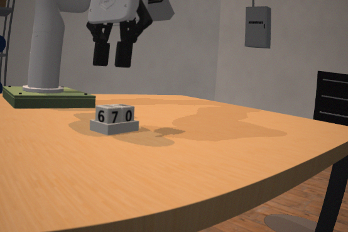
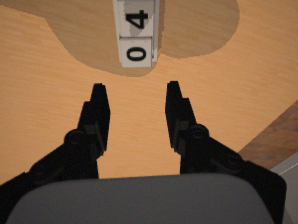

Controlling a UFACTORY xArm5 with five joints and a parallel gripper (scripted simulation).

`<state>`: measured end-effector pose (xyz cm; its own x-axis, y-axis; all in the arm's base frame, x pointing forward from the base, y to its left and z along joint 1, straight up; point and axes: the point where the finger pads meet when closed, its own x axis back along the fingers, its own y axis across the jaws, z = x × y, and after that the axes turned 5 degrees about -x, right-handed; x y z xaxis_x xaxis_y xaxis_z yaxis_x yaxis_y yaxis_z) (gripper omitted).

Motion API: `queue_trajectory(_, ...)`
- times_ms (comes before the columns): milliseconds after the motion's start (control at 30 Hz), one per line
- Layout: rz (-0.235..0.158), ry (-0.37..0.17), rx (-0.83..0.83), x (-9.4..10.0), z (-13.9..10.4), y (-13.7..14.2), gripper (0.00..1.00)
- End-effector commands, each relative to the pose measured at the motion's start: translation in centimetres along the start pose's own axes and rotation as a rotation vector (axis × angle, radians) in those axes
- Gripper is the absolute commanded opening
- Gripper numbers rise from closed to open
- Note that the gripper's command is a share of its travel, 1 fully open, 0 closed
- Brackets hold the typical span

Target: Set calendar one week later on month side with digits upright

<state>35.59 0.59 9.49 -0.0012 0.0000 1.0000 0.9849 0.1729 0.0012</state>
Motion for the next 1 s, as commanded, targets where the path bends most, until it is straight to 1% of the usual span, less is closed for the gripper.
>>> queue_trajectory(0,-0.003,-0.001,0.000,0.59,-0.02,0.11,0.49)
queue_trajectory(33,-0.003,-0.001,0.000,0.59,-0.02,0.11,0.49)
queue_trajectory(67,-0.003,-0.001,0.000,0.59,-0.02,0.11,1.00)
queue_trajectory(733,-0.003,-0.001,0.000,0.60,-0.02,0.11,1.00)
queue_trajectory(967,-0.003,-0.001,0.000,0.98,-0.02,0.11,1.00)
